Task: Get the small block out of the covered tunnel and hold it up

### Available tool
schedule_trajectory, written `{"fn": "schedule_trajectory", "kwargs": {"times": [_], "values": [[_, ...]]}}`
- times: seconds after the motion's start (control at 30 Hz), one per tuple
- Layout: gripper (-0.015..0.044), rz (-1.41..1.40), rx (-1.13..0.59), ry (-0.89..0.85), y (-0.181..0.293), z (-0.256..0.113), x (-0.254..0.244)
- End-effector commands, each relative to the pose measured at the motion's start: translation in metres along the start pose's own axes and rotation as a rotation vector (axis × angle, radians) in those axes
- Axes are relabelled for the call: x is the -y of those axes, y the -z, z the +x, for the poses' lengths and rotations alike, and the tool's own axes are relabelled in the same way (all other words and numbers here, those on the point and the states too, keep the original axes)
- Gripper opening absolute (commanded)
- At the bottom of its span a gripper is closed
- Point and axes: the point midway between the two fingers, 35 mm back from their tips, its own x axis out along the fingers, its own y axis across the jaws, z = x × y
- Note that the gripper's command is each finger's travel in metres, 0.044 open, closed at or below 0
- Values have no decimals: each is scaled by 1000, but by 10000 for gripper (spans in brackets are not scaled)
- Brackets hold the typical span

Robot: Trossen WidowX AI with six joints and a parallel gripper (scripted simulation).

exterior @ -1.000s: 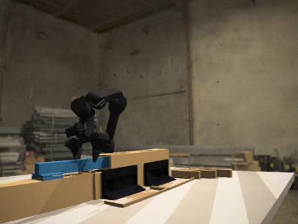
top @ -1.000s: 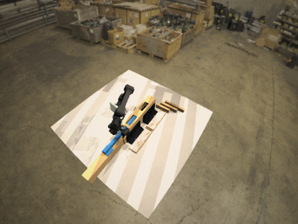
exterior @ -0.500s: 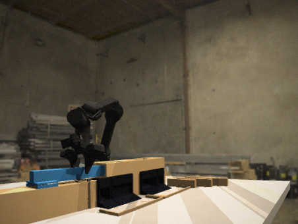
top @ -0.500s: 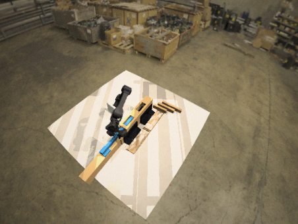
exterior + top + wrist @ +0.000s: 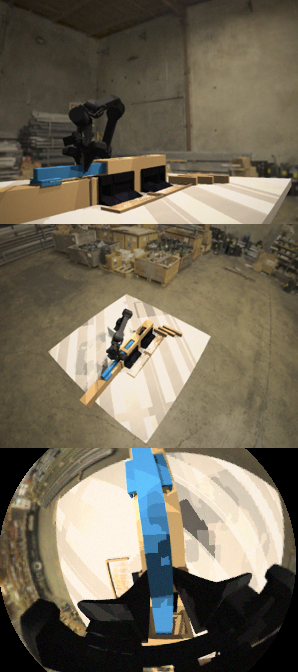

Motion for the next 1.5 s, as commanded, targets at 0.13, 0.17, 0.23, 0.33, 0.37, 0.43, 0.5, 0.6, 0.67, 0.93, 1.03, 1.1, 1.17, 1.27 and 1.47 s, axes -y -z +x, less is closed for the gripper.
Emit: {"fn": "schedule_trajectory", "kwargs": {"times": [0.13,0.17,0.23,0.33,0.37,0.43,0.5,0.6,0.67,0.93,1.03,1.1,1.17,1.27,1.47], "values": [[0,4,-3,-2,22,-2,-2],[0,4,-4,-2,26,-3,-2],[0,4,-5,-2,32,-3,-2],[0,5,-6,-2,42,-4,-2],[0,6,-6,-2,45,-4,-2],[0,6,-7,-3,51,-4,-1],[0,7,-8,-3,57,-4,-1],[52,14,11,-2,46,-8,1],[105,14,11,-2,46,-8,1],[315,12,5,-2,43,-22,-2],[394,9,-1,-2,40,-36,-5],[440,8,-5,-2,39,-44,-6],[440,9,-3,-2,35,-34,-6],[440,7,-2,-2,5,-33,-7],[440,5,-2,-3,-10,-31,-6]]}}
